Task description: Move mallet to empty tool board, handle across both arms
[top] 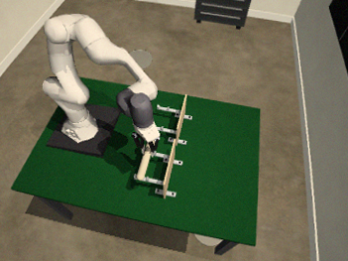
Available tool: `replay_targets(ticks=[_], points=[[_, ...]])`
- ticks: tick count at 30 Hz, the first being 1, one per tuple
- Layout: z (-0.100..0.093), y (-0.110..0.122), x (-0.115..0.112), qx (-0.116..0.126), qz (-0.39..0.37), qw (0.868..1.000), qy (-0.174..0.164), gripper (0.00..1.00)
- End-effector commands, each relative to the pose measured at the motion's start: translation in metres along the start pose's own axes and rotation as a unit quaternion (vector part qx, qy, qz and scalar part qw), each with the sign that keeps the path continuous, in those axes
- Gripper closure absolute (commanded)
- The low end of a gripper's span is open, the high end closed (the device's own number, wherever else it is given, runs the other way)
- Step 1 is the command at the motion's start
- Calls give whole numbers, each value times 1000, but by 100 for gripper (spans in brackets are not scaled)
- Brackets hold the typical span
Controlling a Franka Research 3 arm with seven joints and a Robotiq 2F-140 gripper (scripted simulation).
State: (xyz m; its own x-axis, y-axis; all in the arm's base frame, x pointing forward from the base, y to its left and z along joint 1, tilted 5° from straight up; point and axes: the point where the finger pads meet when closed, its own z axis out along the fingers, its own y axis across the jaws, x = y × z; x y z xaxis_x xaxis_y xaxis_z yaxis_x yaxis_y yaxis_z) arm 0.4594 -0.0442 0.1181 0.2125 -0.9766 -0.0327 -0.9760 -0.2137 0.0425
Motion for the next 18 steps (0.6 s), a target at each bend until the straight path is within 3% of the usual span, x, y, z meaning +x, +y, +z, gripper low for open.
replay_targets(ticks=[1,4,10,11,13,18], points=[[-20,7,-7,-14,2,1000,-10,100],[-30,7,-7,-13,2,1000,-10,100],[-32,7,-8,-13,2,1000,-10,100],[-32,5,-14,-13,2,1000,-10,100],[-33,-6,-49,-12,3,1000,-9,100],[-33,-16,-98,-11,4,1000,-8,100]])
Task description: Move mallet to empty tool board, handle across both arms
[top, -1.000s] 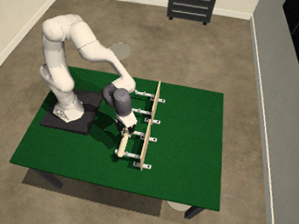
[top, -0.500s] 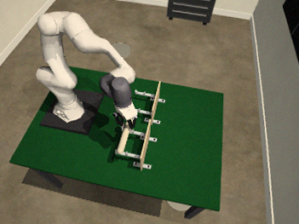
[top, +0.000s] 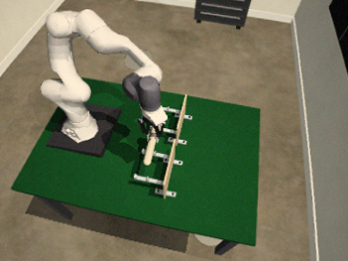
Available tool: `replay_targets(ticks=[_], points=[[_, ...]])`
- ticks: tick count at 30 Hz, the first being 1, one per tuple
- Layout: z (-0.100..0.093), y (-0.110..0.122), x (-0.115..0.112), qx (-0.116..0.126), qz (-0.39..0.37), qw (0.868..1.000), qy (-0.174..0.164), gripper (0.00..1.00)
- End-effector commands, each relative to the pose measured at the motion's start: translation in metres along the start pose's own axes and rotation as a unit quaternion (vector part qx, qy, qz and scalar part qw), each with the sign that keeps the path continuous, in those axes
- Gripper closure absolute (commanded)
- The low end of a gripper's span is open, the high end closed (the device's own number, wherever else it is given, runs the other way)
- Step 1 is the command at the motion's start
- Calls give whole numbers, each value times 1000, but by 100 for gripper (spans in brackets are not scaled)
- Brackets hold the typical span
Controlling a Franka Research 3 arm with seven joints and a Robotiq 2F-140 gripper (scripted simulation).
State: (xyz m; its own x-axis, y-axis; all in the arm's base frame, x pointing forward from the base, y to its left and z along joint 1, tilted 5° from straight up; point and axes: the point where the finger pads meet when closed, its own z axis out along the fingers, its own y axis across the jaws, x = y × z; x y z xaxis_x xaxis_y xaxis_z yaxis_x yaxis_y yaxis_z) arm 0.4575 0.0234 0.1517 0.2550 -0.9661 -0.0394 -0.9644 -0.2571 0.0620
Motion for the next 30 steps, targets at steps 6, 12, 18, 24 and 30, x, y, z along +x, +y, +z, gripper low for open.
replay_targets(ticks=[6,12,18,24,30], points=[[1,-15,-93,0,27,1000,-5,100],[4,-15,-155,0,26,1000,-6,100],[9,-7,-220,-1,25,1000,-7,100],[15,5,-268,-2,24,1000,-8,100],[15,6,-270,-2,27,1000,-8,100]])
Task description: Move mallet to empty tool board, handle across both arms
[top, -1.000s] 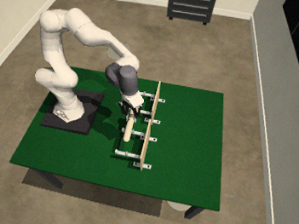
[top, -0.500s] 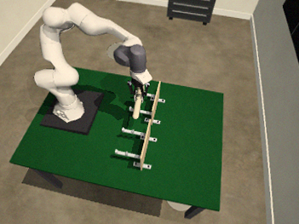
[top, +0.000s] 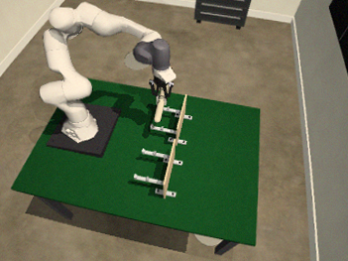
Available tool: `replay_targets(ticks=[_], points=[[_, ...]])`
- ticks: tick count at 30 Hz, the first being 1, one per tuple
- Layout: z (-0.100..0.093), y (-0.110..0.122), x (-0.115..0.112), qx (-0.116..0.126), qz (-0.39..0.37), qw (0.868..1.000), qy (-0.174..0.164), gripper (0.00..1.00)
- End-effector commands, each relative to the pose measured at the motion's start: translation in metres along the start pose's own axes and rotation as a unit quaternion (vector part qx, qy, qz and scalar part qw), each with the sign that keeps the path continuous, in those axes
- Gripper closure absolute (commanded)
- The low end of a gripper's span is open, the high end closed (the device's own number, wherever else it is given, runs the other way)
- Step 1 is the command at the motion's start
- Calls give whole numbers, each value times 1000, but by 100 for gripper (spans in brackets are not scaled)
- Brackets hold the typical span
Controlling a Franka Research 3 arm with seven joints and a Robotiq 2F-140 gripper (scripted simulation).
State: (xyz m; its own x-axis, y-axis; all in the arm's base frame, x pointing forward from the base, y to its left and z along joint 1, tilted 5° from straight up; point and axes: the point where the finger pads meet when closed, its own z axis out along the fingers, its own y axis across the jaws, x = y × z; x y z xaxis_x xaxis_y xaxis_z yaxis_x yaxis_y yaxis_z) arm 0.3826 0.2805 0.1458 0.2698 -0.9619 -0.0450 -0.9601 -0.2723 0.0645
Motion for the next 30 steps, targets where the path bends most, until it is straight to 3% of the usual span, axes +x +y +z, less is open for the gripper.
replay_targets(ticks=[1,30], points=[[-2,0,-3,-1,36,999,-6,100],[5,-1,-3,-1,39,999,-6,100]])
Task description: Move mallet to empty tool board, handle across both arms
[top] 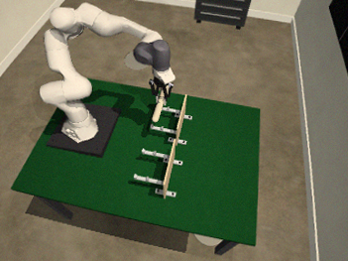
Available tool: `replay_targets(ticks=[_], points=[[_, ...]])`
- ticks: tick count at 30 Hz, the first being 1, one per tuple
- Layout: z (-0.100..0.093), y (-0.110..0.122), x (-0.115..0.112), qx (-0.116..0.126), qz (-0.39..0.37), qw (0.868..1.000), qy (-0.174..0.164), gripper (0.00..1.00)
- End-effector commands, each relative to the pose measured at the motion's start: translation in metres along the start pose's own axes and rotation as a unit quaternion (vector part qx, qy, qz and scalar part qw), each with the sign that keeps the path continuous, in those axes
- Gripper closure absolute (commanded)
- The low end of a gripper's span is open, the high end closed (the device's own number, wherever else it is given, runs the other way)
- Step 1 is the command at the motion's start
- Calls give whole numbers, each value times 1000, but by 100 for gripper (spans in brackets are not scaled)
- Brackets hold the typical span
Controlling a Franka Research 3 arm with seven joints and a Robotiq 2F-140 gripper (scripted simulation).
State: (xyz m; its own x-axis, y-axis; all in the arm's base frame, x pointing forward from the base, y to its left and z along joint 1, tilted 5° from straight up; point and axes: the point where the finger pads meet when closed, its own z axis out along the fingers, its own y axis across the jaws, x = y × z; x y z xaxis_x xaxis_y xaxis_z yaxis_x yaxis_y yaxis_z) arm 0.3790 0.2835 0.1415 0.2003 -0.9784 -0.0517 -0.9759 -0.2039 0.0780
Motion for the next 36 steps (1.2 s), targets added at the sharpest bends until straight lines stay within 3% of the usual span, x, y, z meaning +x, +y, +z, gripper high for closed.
replay_targets(ticks=[1,36], points=[[1,-3,0,4,4,1000,-1,100],[44,-3,0,4,4,1000,0,100]])
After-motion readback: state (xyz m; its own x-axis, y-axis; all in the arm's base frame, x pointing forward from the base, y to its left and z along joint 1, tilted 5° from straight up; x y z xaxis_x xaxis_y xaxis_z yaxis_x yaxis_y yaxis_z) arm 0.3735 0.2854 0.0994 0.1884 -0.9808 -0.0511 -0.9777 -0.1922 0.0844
